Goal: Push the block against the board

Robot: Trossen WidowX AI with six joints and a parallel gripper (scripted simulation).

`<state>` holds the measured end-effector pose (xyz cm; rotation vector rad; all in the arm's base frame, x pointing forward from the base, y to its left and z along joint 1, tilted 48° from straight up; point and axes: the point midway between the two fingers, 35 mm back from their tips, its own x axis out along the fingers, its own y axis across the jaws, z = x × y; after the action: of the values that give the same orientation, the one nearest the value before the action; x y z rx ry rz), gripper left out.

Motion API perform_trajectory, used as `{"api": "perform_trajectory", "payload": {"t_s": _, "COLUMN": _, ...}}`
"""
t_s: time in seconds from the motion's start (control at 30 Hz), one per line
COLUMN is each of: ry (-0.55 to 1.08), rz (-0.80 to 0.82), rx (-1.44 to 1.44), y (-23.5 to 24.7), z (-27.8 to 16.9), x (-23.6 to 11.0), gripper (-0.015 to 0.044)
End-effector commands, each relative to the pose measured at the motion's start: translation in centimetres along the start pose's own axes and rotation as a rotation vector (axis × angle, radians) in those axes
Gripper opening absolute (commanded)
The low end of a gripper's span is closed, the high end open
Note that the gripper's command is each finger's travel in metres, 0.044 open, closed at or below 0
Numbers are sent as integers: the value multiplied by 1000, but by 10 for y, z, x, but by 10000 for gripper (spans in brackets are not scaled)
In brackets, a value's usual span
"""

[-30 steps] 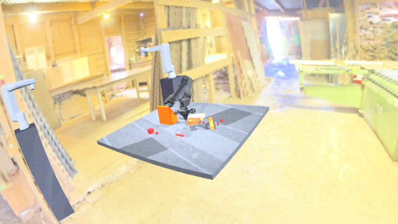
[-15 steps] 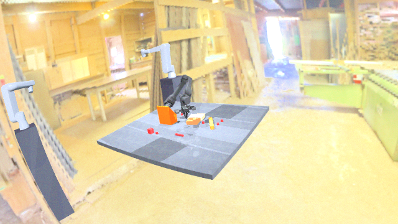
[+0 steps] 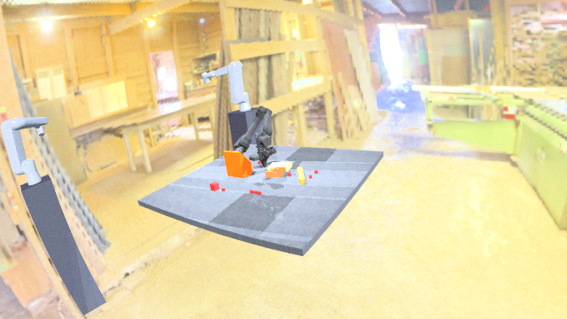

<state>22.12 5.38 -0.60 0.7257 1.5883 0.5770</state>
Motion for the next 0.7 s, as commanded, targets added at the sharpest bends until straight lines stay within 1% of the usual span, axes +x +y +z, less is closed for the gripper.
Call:
{"api": "perform_trajectory", "payload": {"t_s": 0.0, "ry": 9, "rz": 7, "rx": -121, "y": 6, "z": -12, "x": 2, "gripper": 0}}
{"api": "perform_trajectory", "payload": {"t_s": 0.33, "ry": 14, "rz": 10, "rx": -462, "y": 18, "z": -38, "x": 5, "gripper": 0}}
{"api": "perform_trajectory", "payload": {"t_s": 0.53, "ry": 15, "rz": 10, "rx": -485, "y": 18, "z": -39, "x": 7, "gripper": 0}}
{"api": "perform_trajectory", "payload": {"t_s": 0.6, "ry": 14, "rz": 6, "rx": -485, "y": 17, "z": -38, "x": 22, "gripper": 0}}
{"api": "perform_trajectory", "payload": {"t_s": 0.67, "ry": 14, "rz": 7, "rx": -485, "y": 18, "z": -39, "x": 45, "gripper": 0}}
